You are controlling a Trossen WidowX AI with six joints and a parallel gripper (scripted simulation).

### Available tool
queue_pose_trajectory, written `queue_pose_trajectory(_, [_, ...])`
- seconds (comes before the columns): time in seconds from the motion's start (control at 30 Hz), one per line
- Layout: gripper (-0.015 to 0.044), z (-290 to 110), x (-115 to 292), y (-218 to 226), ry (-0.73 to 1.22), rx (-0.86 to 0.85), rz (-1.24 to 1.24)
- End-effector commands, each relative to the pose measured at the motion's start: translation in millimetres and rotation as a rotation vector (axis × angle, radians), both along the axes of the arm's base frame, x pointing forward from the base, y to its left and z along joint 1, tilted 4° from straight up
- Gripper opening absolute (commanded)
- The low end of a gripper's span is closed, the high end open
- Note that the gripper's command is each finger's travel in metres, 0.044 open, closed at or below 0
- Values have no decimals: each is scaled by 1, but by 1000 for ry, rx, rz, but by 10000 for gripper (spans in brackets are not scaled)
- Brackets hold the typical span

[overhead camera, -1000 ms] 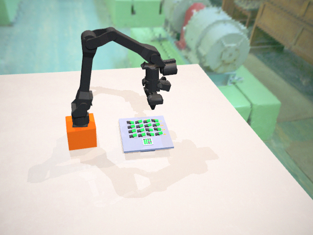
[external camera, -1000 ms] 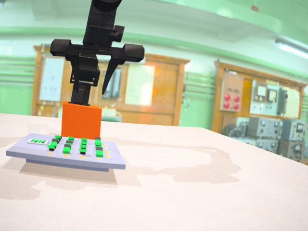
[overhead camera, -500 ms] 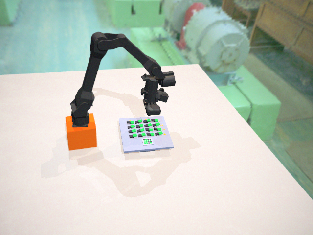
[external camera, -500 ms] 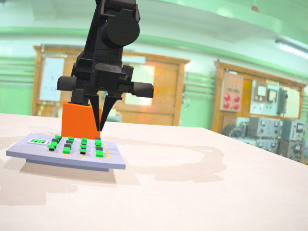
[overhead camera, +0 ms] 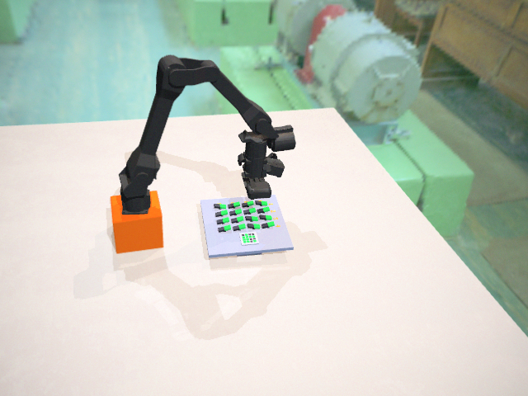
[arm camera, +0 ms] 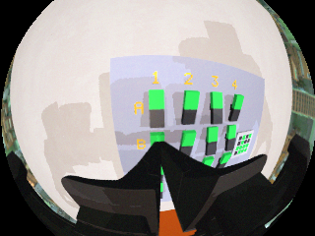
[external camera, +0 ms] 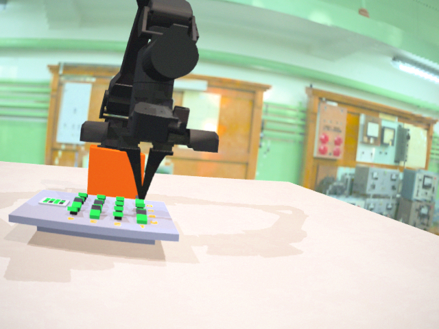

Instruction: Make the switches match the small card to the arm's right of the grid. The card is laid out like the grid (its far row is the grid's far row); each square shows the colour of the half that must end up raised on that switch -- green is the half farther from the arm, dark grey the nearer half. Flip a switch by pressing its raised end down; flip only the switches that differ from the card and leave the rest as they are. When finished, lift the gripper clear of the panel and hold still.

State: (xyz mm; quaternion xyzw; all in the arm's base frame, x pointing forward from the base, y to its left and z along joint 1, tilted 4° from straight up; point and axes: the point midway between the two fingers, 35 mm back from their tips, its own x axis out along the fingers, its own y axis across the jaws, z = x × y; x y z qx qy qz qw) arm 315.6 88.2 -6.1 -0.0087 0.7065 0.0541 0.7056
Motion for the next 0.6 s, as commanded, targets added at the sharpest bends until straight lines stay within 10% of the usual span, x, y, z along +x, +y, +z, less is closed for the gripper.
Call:
queue_pose_trajectory(0.0, [0, -9, -2, 1, 9, 2, -5])
queue_pose_trajectory(0.57, [0, -11, -2, 1, 9, 2, -5])
